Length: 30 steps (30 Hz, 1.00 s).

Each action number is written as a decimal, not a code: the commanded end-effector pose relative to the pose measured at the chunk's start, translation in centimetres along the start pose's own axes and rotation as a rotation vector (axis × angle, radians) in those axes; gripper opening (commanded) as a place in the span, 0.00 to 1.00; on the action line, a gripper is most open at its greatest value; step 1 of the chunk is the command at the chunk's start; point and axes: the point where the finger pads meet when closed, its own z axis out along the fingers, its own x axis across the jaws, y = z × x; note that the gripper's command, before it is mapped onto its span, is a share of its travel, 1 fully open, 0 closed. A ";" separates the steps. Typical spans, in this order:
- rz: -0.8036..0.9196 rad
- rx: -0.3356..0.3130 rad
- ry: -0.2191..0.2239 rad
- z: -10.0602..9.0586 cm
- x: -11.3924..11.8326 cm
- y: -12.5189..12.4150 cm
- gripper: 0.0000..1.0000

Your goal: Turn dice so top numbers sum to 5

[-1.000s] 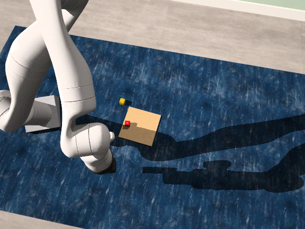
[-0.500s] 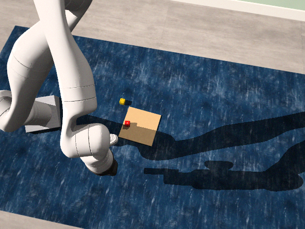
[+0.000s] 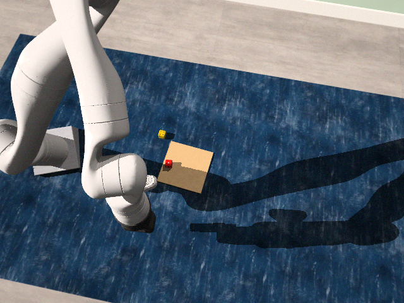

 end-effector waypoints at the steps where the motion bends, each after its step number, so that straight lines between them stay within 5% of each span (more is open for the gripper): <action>1: -0.024 -0.059 -0.002 -0.1 0.0 -0.5 0.40; 6: -0.024 -0.135 -0.003 0.0 0.0 -0.6 0.40; 18: -0.025 -0.532 0.002 0.1 0.0 -1.1 0.40; 20: -0.025 -0.532 0.002 0.1 0.0 -1.1 0.40; 30: -0.024 -0.844 0.006 0.1 0.0 -1.4 0.40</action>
